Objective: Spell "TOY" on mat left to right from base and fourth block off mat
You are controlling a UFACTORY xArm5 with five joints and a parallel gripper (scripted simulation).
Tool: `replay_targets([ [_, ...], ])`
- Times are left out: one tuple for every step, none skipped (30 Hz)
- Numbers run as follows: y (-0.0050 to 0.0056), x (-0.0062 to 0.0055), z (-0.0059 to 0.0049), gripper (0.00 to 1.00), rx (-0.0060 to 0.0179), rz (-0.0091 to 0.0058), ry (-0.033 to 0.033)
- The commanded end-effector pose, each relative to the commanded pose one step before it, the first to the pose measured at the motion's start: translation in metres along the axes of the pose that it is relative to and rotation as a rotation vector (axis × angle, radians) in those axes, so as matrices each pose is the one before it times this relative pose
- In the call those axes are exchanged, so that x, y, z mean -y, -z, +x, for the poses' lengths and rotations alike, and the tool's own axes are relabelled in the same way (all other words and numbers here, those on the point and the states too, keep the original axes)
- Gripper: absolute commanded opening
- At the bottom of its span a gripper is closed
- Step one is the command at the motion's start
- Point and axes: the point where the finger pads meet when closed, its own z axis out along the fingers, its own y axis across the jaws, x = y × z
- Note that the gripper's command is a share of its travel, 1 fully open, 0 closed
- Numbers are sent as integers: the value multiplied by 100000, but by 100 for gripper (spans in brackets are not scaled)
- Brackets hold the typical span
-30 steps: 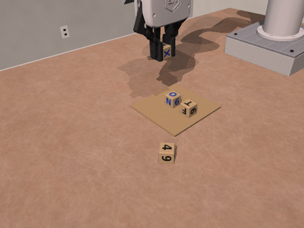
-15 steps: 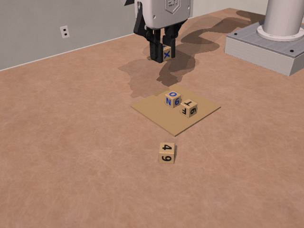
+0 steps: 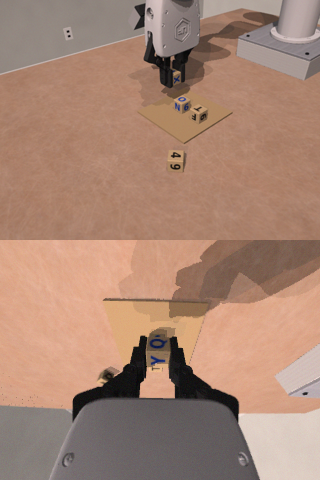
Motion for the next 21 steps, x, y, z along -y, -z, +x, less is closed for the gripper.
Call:
replay_targets([
  [-1666,261,26,21,-41,452,0],
  [-431,2,1,21,0,0,0],
  [0,0,0,21,0,0,0],
  [0,0,0,21,0,0,0],
  [-404,-4,0,21,0,0,0],
  [-364,3,1,21,0,0,0],
  [-329,-1,0,21,0,0,0],
  [-291,-3,0,21,0,0,0],
  [-246,2,1,21,0,0,0],
  [-206,1,0,21,0,0,0],
  [-166,-1,0,21,0,0,0],
  [-127,-1,0,21,0,0,0],
  [-91,-1,0,21,0,0,0],
  [-59,-1,0,21,0,0,0],
  [-32,0,0,21,0,0,0],
  [-12,0,0,21,0,0,0],
  [-2,0,0,21,0,0,0],
  [0,0,0,21,0,0,0],
  [0,0,0,21,0,0,0],
  [0,0,0,21,0,0,0],
  [0,0,0,21,0,0,0],
])
